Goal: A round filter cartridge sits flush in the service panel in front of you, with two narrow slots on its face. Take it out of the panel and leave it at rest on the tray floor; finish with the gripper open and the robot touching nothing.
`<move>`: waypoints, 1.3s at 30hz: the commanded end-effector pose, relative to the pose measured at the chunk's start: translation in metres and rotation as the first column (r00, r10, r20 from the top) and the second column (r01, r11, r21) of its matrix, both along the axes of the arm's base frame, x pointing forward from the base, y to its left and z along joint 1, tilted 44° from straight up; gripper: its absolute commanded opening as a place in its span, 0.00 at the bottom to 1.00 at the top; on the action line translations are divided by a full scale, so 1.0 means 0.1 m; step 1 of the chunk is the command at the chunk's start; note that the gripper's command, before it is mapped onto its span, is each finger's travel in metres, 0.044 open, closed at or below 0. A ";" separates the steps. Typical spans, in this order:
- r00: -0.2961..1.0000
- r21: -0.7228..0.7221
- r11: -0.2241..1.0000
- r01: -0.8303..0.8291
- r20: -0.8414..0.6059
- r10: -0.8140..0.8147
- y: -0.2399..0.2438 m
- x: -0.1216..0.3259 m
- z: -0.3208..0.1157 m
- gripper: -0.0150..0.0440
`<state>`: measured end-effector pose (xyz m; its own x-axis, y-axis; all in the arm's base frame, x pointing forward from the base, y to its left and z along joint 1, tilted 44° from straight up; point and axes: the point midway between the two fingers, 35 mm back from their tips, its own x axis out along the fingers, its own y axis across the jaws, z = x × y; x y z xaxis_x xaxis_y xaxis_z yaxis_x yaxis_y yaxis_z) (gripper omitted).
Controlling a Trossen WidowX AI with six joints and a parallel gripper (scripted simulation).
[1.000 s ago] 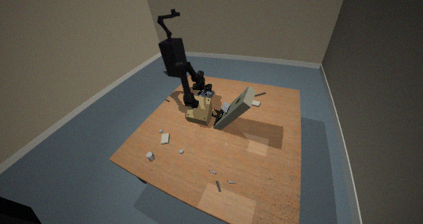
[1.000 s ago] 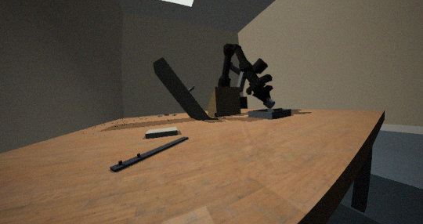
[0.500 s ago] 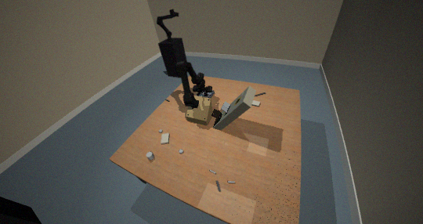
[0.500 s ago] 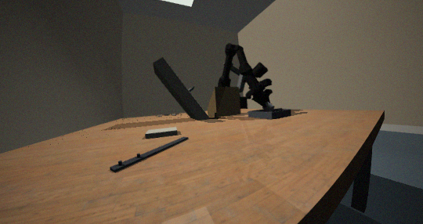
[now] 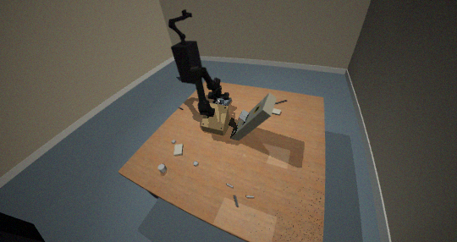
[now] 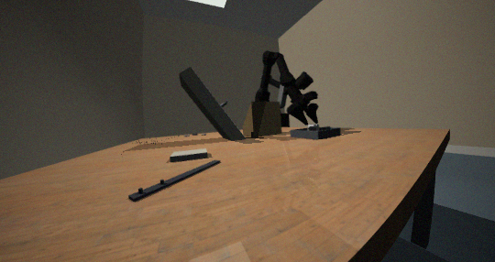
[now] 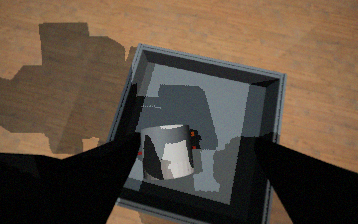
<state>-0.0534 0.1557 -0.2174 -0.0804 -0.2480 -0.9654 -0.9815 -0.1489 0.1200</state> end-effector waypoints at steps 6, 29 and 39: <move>1.000 0.028 1.000 0.000 -0.004 0.000 0.47 -0.02 0.45 1.00; 1.000 0.041 0.999 0.003 -0.010 -0.002 0.44 -0.04 0.35 1.00; 1.000 0.041 0.999 0.003 -0.010 -0.002 0.44 -0.04 0.35 1.00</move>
